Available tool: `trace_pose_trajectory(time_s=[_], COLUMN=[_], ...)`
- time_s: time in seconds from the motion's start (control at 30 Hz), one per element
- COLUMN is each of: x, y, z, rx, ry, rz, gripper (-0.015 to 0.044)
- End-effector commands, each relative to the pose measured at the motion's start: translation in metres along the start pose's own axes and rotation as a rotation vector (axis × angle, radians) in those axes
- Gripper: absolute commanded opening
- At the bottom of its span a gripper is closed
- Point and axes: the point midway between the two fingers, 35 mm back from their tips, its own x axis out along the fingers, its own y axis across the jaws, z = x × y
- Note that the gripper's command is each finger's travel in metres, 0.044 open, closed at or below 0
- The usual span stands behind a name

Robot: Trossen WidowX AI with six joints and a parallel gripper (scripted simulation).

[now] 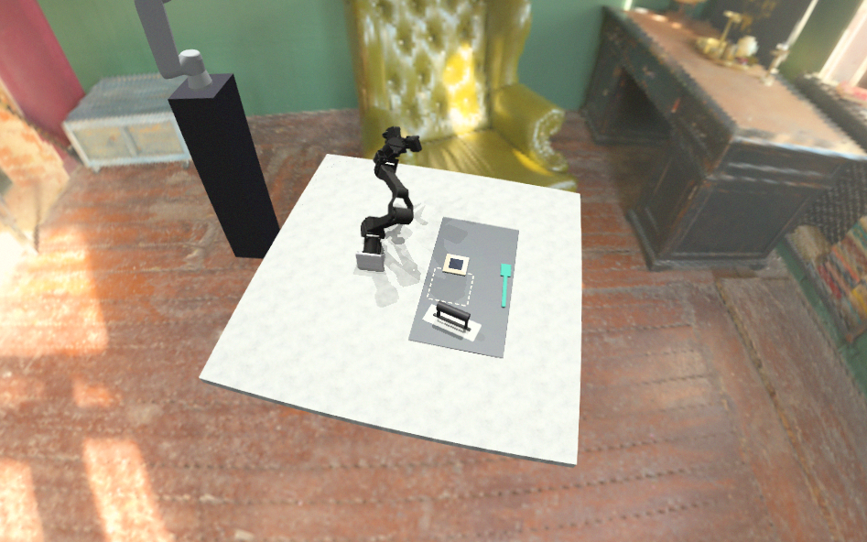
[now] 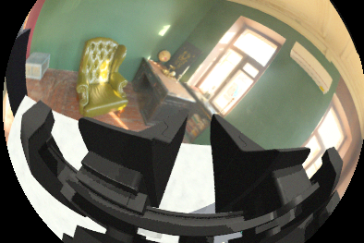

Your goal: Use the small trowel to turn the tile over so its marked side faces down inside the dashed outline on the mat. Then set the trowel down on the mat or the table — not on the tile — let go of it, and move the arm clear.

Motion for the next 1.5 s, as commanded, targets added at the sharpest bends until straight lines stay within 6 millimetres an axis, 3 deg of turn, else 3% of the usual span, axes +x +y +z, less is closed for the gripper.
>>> trace_pose_trajectory(time_s=[0.0,0.1,0.6,0.8,1.0,1.47], x=[0.0,0.0,0.0,0.0,0.008,0.04], y=[0.0,0.0,0.0,0.001,0.019,0.067], z=[0.0,0.0,0.0,0.0,0.006,-0.008], rx=[0.0,0.0,0.0,-0.003,-0.105,-0.376], ry=[0.0,0.0,0.0,0.0,-0.002,0.063], rz=[0.0,0.0,0.0,0.0,-0.008,-0.017], gripper=[0.0074,0.0,0.0,0.0153,0.03,0.03])
